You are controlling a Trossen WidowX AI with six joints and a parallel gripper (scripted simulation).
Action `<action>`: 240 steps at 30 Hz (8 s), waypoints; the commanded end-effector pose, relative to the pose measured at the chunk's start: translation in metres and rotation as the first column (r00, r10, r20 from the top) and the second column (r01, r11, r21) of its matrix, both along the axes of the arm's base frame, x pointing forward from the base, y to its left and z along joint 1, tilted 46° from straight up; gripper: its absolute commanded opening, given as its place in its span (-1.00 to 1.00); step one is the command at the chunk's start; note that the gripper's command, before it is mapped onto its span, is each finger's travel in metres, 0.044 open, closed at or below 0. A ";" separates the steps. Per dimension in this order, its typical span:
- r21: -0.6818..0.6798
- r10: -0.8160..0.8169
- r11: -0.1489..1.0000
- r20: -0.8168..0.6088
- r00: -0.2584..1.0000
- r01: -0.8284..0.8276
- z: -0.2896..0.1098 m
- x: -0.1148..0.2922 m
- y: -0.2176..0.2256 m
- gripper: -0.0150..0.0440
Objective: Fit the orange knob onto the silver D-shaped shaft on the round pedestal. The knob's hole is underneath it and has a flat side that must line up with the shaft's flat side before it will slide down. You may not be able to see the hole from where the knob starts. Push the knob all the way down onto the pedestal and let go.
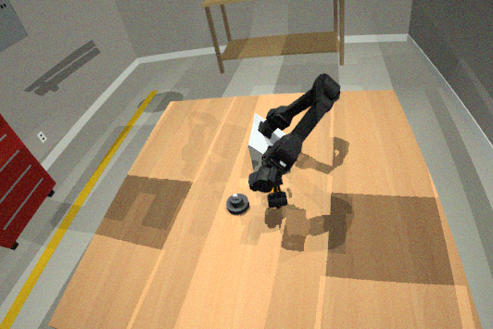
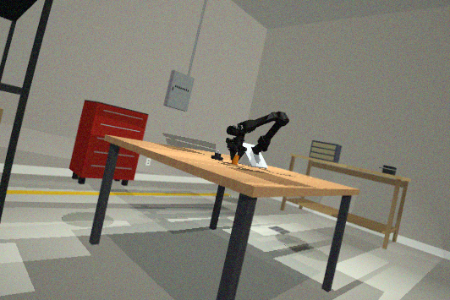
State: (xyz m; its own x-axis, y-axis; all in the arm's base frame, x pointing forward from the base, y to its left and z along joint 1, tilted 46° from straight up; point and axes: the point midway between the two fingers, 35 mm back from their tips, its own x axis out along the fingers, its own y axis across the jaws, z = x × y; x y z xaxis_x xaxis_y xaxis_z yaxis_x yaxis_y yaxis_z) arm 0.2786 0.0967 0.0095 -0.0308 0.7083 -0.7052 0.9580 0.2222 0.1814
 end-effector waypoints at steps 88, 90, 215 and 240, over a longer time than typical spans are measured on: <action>0.288 -0.501 0.862 0.362 0.786 0.416 0.148 -0.023 -0.120 -0.49; 0.307 -0.525 0.848 0.376 0.764 0.432 0.152 -0.024 -0.122 -0.49; 0.000 -0.015 1.000 -0.011 1.000 0.015 0.082 -0.002 -0.033 -0.49; 0.009 -0.002 1.000 -0.011 1.000 0.003 0.014 0.002 0.034 -0.49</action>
